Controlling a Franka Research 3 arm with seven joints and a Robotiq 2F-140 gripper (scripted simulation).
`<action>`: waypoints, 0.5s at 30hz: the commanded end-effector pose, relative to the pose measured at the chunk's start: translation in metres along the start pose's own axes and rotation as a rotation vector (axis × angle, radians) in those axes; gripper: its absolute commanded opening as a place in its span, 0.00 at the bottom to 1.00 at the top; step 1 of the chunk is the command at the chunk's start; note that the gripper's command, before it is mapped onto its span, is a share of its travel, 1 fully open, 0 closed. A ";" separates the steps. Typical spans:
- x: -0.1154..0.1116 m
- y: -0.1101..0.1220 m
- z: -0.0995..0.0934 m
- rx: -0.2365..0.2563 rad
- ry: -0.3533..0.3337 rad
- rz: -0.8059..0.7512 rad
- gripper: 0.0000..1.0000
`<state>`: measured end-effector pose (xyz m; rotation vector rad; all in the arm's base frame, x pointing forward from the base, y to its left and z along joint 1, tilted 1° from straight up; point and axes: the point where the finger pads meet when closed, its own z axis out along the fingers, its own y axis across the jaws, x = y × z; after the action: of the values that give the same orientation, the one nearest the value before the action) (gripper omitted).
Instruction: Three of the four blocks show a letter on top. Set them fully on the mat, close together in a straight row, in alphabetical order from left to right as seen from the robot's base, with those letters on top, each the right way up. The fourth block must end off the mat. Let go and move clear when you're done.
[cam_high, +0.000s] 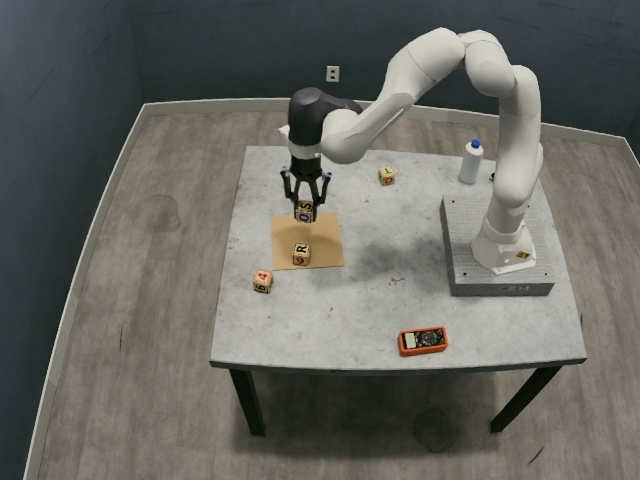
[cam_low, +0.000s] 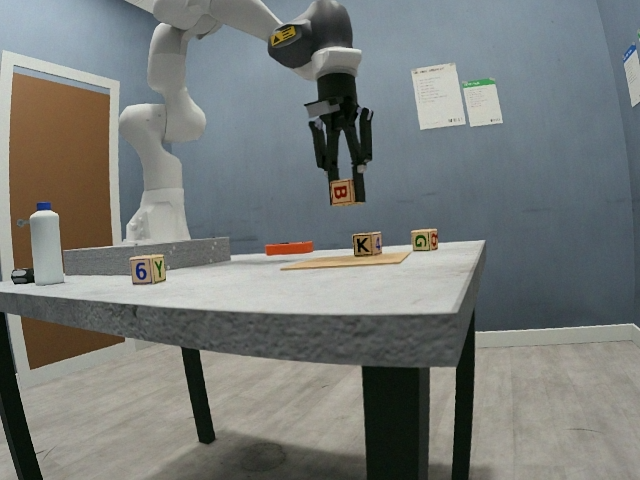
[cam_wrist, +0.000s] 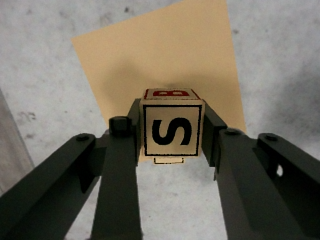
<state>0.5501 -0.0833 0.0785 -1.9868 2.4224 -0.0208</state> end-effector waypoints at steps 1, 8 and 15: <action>0.000 0.000 0.001 -0.003 -0.003 -0.044 0.33; 0.000 0.001 0.004 -0.003 -0.003 -0.045 0.33; 0.000 0.001 0.018 -0.003 -0.003 -0.045 0.33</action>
<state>0.5491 -0.0829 0.0680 -2.0308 2.3874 -0.0102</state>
